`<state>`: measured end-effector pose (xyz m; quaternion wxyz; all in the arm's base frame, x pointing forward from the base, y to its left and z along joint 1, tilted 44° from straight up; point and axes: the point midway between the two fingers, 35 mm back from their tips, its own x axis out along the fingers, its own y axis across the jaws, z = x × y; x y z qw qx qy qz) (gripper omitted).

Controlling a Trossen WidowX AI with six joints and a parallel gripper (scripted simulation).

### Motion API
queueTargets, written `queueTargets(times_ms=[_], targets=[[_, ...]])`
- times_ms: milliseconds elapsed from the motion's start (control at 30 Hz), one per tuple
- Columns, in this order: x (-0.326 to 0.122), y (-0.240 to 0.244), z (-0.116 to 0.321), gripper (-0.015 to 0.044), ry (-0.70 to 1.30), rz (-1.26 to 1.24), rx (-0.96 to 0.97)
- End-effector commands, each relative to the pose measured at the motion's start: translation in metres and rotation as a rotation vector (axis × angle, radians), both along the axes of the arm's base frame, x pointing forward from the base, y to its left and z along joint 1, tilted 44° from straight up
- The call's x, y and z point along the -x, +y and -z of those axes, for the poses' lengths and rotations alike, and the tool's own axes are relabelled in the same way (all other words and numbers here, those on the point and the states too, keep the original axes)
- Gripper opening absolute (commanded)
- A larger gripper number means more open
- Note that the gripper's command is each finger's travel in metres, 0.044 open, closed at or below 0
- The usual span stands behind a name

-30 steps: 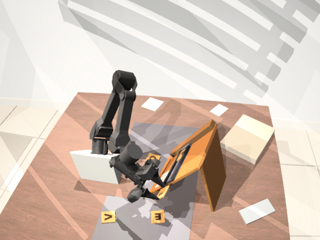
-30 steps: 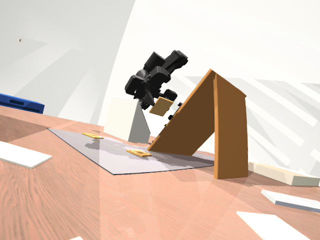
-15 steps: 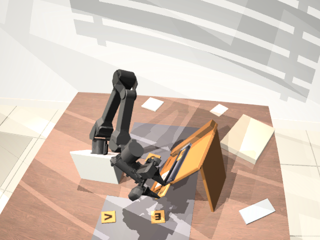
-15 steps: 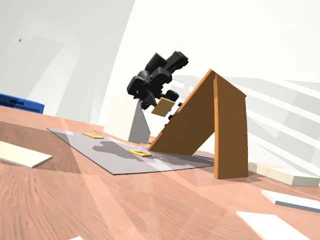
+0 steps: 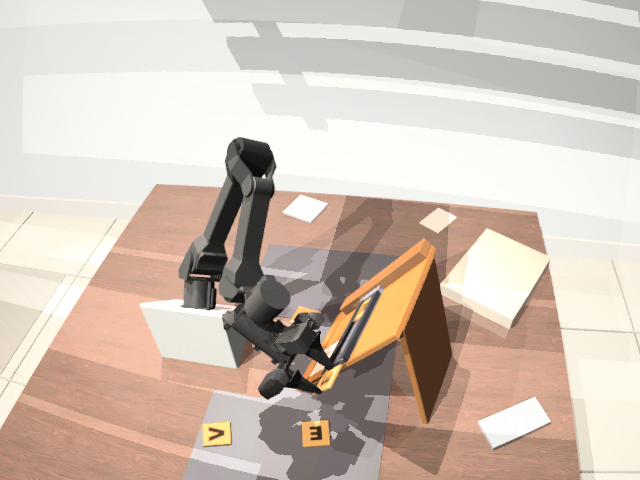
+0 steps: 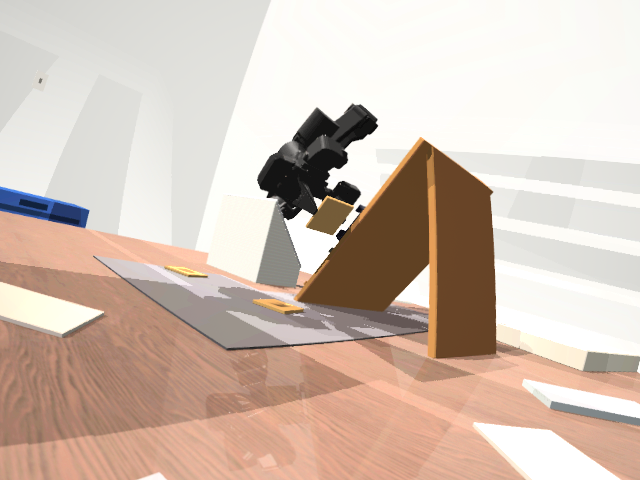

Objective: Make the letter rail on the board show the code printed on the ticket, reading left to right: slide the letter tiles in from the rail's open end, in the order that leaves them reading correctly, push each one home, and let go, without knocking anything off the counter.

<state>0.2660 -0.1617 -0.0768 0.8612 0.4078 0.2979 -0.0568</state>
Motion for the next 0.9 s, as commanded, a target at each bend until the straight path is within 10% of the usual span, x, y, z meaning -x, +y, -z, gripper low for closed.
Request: queueTargets(times_ms=[0, 867], targets=[[-0.0014, 0.0011, -0.0026, 0.0, -0.001, 0.001, 0.003], [-0.0059, 0.0098, -0.0113, 0.0, -0.001, 0.001, 0.003]])
